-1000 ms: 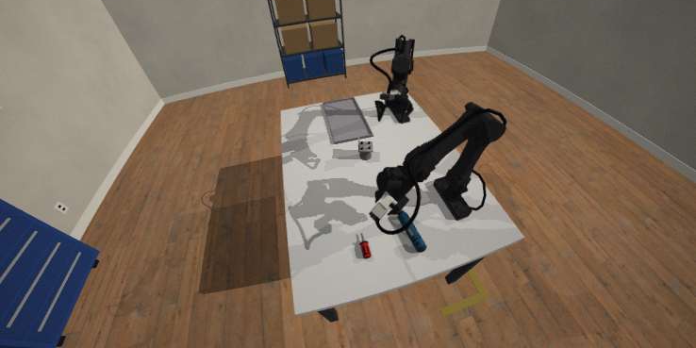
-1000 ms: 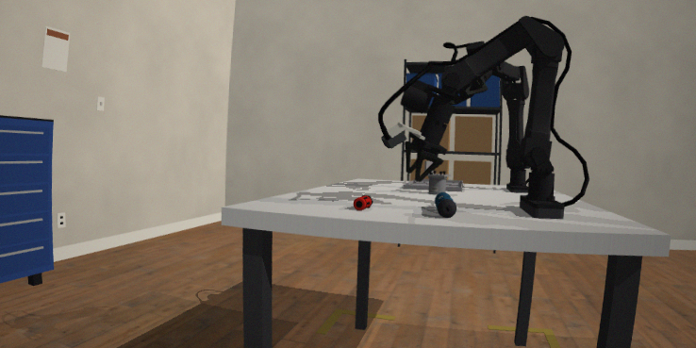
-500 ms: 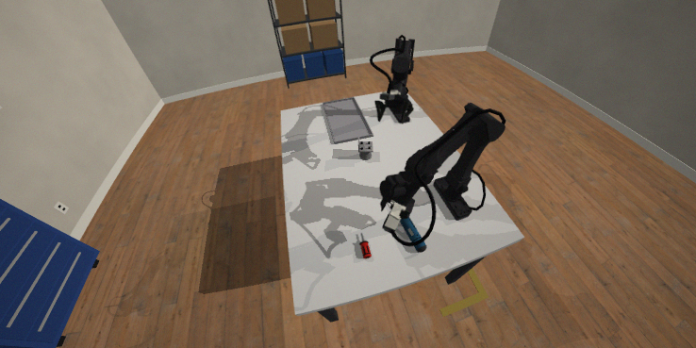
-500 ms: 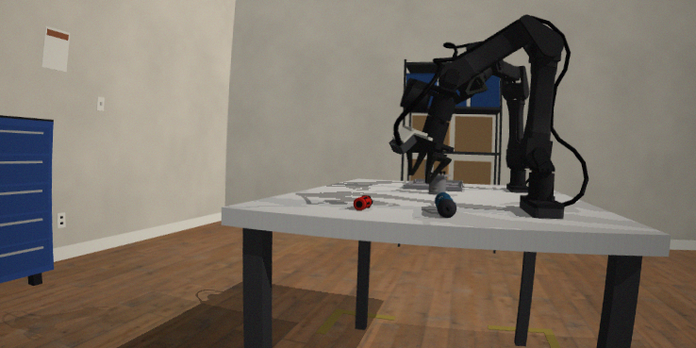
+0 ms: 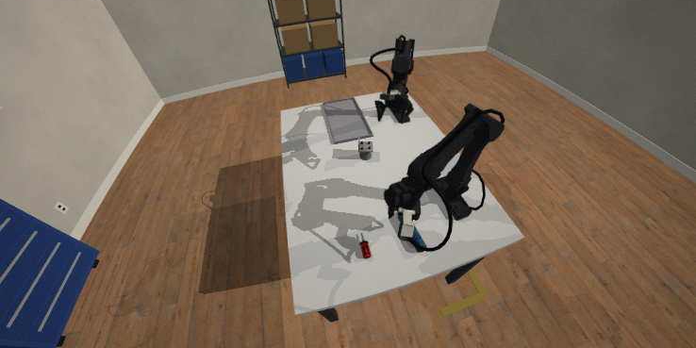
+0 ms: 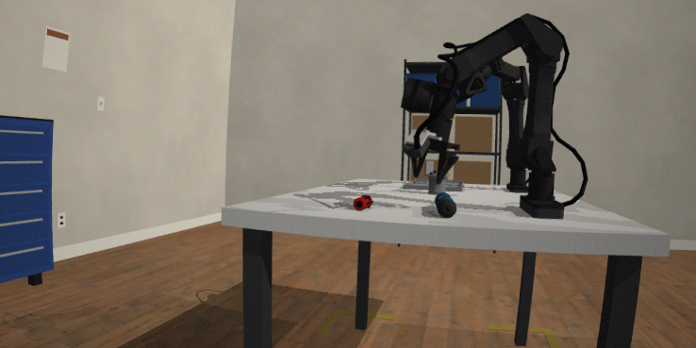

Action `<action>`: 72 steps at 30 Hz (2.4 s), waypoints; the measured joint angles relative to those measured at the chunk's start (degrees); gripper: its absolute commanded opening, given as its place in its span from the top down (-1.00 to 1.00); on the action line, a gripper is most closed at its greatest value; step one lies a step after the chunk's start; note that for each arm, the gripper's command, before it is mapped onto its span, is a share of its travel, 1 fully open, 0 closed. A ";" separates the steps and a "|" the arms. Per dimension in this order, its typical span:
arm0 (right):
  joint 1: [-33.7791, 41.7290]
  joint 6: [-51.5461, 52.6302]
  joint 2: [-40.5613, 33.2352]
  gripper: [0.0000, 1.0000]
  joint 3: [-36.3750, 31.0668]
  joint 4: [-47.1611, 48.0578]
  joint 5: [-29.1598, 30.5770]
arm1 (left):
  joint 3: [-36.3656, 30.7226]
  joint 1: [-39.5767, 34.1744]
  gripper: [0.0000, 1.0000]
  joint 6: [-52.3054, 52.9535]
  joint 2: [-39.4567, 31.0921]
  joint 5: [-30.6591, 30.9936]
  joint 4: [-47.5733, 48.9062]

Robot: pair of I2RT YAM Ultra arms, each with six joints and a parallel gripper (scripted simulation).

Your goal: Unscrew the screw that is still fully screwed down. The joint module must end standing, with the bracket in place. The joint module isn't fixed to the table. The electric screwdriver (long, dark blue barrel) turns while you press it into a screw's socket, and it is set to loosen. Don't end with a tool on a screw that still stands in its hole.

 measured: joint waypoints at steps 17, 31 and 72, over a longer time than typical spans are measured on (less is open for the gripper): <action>0.00 0.00 0.00 -1.00 0.00 0.00 0.00 | 2.38 5.95 -0.30 -13.44 1.33 -1.86 -7.74; 0.00 0.00 0.00 -1.00 0.00 0.00 0.00 | 3.72 8.76 -0.30 -20.90 1.99 -2.99 -12.26; 0.00 0.00 0.00 -0.72 0.00 0.00 0.00 | 3.91 8.76 -0.30 -21.94 1.99 -3.32 -12.92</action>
